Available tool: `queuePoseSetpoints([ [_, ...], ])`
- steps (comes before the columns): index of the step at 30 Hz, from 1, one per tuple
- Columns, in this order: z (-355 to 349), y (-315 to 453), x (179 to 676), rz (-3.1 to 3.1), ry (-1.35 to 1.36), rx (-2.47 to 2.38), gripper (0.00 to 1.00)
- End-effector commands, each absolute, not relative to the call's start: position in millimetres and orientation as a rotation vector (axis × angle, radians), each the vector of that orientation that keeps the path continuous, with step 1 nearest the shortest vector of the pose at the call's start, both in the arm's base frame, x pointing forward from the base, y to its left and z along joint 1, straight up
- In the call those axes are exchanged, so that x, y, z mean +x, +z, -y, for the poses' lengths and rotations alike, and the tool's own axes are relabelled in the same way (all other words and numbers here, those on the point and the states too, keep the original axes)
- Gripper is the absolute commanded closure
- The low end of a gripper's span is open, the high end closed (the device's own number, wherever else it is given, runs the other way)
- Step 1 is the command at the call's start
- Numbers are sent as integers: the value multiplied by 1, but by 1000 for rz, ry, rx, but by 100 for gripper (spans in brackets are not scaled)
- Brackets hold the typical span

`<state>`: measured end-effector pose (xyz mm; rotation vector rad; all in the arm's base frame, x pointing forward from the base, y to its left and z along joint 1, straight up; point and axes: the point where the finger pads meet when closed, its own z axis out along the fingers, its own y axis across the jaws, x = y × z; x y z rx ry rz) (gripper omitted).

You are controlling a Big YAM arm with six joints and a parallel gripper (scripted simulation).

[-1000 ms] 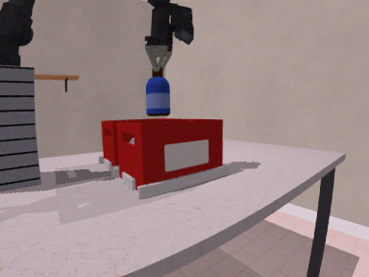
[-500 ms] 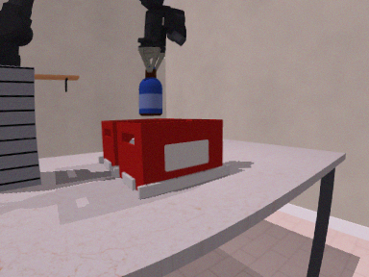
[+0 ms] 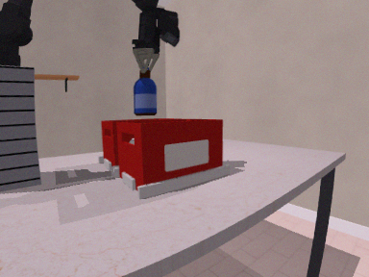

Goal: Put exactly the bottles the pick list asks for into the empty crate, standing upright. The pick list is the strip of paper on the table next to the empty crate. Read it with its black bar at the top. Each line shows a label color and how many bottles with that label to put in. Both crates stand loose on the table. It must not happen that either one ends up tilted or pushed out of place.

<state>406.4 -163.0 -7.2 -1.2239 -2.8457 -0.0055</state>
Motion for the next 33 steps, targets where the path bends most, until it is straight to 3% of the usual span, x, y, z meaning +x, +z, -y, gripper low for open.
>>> queuePoseSetpoints([
  [1,166,35,438,2949,-10,-1297,100],
  [33,108,25,406,2914,-13,-1282,100],
])
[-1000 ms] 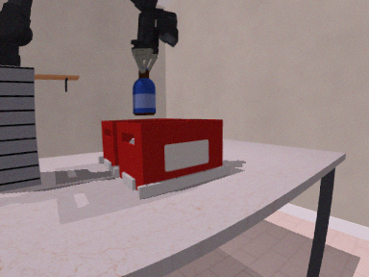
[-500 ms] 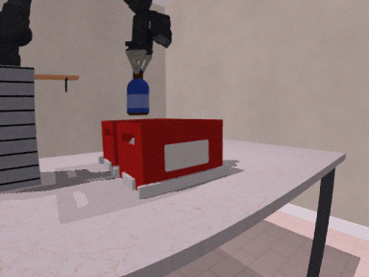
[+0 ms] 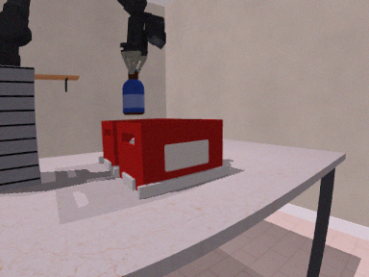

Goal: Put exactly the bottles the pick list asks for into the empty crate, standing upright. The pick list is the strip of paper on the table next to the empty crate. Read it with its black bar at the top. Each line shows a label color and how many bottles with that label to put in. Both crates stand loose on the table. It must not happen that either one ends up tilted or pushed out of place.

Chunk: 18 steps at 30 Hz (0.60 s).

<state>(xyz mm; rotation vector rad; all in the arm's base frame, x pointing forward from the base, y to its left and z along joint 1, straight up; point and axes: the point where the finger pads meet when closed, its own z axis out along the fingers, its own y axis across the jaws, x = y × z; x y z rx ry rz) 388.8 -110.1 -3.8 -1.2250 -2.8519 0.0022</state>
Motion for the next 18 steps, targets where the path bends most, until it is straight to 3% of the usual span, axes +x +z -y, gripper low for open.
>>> queuePoseSetpoints([
  [1,108,31,414,2933,-19,-1290,100],
  [18,79,31,406,2934,-25,-1290,100],
])
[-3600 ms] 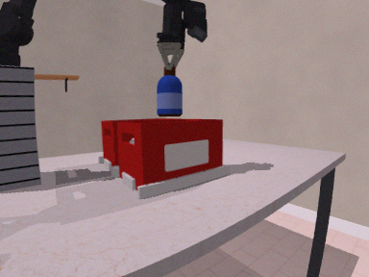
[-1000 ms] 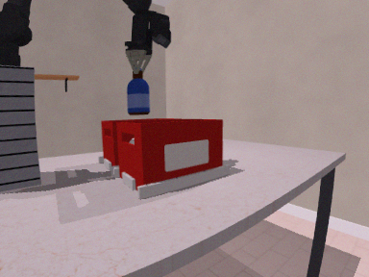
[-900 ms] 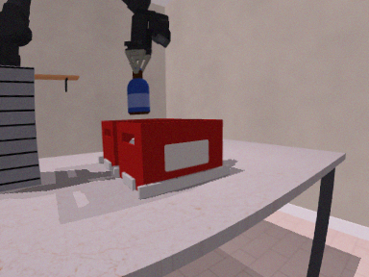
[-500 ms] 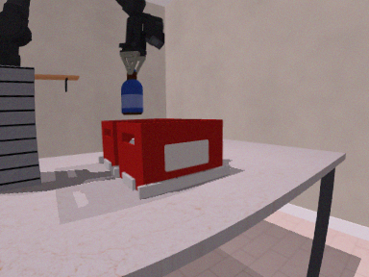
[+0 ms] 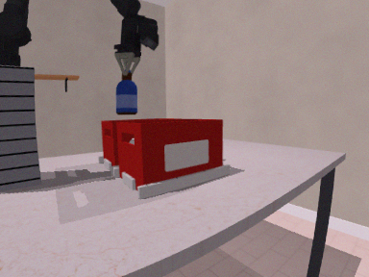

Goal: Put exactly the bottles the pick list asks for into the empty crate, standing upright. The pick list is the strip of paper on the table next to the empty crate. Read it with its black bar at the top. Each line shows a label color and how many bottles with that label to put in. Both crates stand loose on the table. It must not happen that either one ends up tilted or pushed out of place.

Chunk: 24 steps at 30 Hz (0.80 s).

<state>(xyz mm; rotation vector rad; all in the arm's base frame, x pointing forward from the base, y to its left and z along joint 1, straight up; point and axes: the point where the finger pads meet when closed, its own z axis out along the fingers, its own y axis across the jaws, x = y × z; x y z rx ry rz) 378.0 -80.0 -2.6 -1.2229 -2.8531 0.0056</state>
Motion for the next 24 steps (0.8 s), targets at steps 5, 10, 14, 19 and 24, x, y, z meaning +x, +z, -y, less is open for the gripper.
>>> queuePoseSetpoints([
  [5,74,28,401,2930,-24,-1294,100],
  [10,61,25,395,2927,-26,-1287,100],
  [14,57,25,398,2934,-29,-1290,100],
  [19,62,22,396,2925,-28,-1312,100],
  [24,57,19,393,2925,-28,-1298,100],
])
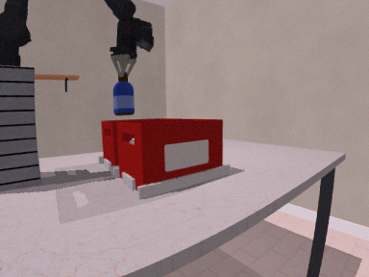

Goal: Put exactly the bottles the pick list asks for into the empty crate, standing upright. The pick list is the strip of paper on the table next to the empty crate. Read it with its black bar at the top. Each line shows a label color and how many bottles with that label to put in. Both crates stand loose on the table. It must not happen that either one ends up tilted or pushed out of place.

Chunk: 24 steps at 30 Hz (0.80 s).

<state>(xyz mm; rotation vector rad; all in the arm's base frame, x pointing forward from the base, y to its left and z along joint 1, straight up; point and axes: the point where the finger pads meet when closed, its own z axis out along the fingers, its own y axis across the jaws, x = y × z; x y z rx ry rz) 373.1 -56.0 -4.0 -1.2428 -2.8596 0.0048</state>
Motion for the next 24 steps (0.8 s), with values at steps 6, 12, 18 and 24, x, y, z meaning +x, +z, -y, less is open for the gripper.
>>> queuePoseSetpoints([
  [6,53,19,397,2937,-33,-1291,100],
  [12,54,18,397,2935,-33,-1299,100],
  [18,52,12,390,2926,-27,-1290,100],
  [24,54,14,395,2934,-33,-1301,100],
])
